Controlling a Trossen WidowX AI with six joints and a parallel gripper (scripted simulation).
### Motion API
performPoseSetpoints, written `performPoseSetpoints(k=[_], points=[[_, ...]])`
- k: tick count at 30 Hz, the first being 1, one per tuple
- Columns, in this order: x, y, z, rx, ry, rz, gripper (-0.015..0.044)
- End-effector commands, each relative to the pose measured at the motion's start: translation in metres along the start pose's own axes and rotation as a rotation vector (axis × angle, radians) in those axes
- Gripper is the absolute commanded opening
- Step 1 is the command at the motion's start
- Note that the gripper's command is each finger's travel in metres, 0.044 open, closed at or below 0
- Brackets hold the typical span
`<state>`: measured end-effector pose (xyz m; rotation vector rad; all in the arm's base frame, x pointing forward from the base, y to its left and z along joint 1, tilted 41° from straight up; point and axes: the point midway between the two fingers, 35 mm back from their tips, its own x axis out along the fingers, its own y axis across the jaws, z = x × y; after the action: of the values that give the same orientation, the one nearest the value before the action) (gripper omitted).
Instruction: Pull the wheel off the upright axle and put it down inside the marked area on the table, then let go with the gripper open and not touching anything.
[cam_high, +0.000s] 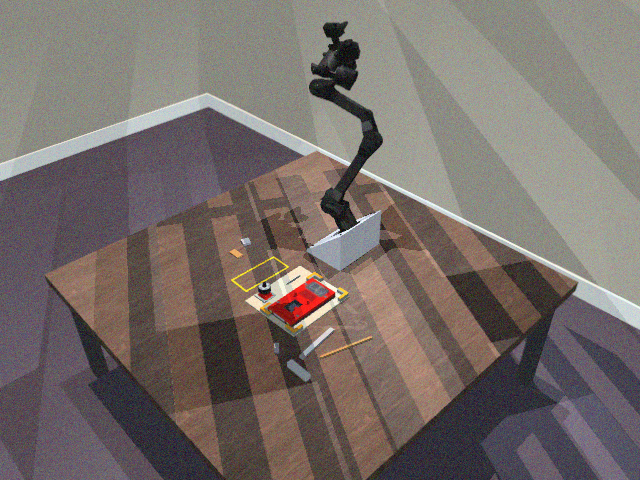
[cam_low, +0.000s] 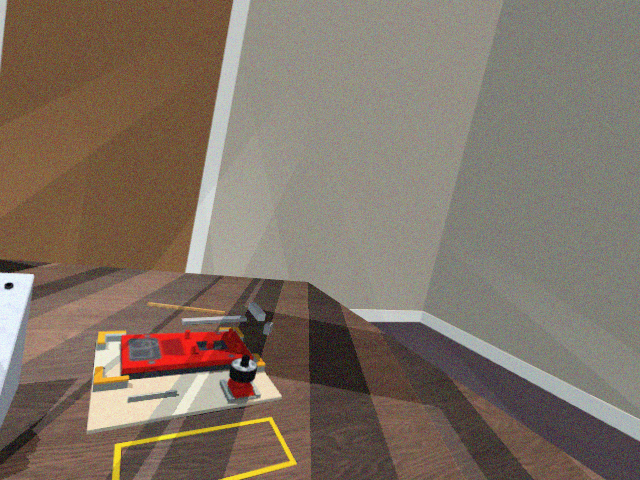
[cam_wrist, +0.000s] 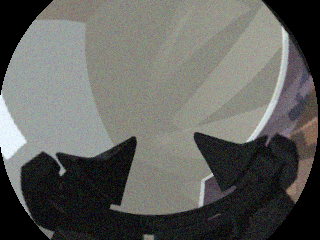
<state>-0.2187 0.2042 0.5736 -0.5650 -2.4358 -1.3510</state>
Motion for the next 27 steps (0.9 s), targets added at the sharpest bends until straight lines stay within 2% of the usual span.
performPoseSetpoints(k=[1, 4, 14, 20, 27], points=[[0.000, 0.001, -0.001, 0.000, 0.002, 0.004, 0.0374], [-0.002, 0.011, -0.023, 0.001, 0.031, 0.055, 0.0300], [-0.037, 0.021, -0.162, -0.111, 0.391, 0.148, 0.0300], [-0.083, 0.022, -0.239, -0.168, 0.625, 0.206, 0.0300], [-0.145, 0.017, -0.302, -0.237, 0.836, 0.258, 0.0300]])
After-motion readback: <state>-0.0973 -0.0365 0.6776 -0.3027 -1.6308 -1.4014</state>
